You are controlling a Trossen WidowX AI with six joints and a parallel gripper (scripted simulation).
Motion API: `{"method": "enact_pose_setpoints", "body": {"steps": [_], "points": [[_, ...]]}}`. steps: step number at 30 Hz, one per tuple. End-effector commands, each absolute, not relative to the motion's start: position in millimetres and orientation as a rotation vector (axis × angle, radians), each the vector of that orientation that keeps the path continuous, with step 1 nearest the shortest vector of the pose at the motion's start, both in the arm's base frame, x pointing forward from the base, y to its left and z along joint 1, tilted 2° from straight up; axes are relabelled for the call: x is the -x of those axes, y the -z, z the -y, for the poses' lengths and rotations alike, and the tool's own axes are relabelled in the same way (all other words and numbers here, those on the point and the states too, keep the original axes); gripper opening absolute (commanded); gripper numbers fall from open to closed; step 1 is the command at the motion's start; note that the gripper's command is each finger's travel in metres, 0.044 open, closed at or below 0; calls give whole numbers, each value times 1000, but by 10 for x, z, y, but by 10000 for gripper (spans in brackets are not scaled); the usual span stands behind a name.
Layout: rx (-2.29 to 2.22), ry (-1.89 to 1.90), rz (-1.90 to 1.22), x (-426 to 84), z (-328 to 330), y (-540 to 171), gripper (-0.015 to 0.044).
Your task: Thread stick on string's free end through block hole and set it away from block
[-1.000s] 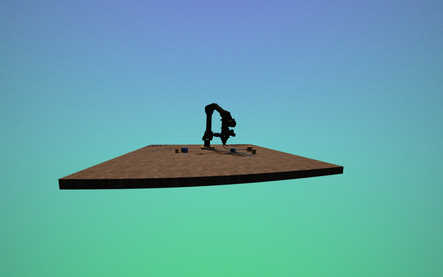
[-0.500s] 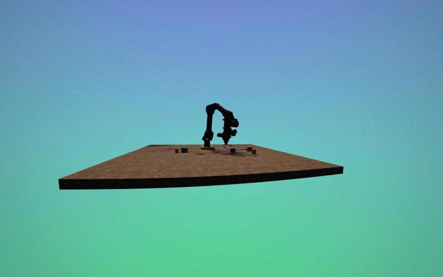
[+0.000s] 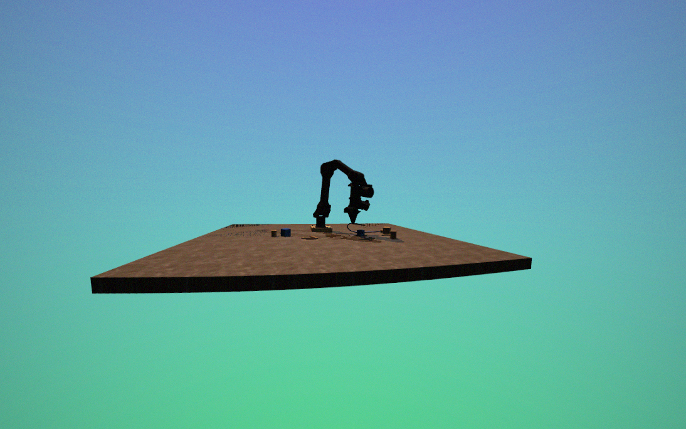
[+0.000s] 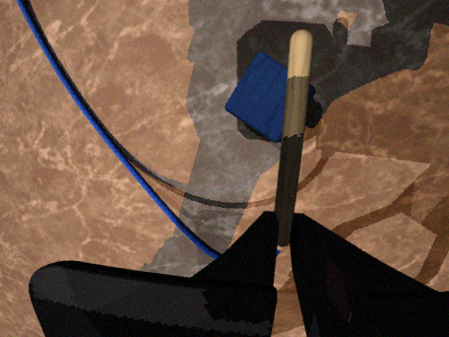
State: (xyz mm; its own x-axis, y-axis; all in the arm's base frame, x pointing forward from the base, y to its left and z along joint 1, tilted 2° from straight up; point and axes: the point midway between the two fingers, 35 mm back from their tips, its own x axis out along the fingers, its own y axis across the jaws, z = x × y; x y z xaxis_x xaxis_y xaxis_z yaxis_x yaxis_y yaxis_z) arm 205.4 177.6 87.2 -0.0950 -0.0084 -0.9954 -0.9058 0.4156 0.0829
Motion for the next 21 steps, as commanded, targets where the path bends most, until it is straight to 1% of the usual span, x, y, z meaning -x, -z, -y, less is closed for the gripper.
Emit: {"method": "enact_pose_setpoints", "body": {"steps": [1, 21], "points": [[936, -1027, -1428, -2057, -1844, -897, 0], [1289, -1439, -1220, -1991, -2082, -908, 0]]}}
